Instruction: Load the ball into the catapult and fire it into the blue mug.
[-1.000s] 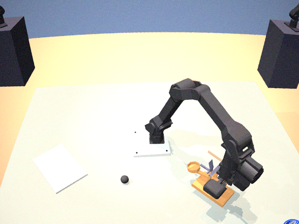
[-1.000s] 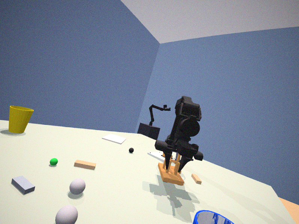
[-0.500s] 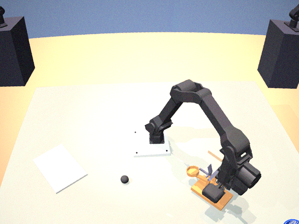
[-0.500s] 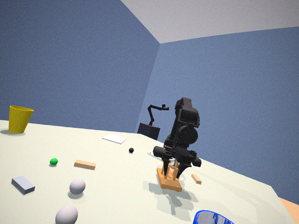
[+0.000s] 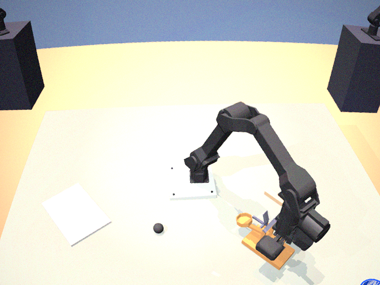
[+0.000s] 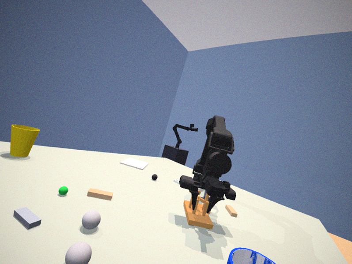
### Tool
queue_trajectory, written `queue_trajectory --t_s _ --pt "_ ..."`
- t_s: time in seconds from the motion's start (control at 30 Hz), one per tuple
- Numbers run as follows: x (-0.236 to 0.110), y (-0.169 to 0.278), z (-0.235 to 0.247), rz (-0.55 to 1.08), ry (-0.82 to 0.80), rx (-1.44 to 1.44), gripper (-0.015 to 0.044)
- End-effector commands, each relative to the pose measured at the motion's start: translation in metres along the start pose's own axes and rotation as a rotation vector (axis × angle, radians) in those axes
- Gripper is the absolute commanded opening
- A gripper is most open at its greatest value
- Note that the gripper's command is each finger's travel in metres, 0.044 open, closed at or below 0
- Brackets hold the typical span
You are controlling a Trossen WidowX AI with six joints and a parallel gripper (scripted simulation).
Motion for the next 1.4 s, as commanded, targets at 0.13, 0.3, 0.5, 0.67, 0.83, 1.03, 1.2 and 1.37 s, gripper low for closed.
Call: queue_trajectory --t_s 0.13,0.3,0.5,0.67,0.83,1.03,1.2,1.37 --pt "-0.001 0.000 0.000 0.000 0.000 0.000 0.0210" --pt "-0.001 0.000 0.000 0.000 0.000 0.000 0.0341" --pt "-0.044 -0.004 -0.002 0.000 0.000 0.000 0.0440" --pt "-0.098 0.000 0.000 0.002 -0.001 0.000 0.0440" --pt "-0.083 -0.002 -0.001 0.004 -0.002 -0.002 0.0440" --pt "-0.132 0.005 0.002 -0.044 0.016 -0.004 0.0440" --pt "-0.126 0.005 -0.001 -0.032 0.012 0.002 0.0414" --pt "-0.113 0.057 -0.063 -0.026 0.017 0.138 0.0300"
Point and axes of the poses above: the point midway between the two fingers, 35 mm back from their tips, its own x axis out along the fingers, its own z axis across the jaws, y = z × x, the point moved 10 cm from there along -x, back along the fingers, and after that the axes turned 10 degrees about -x, right-handed, at the moved point
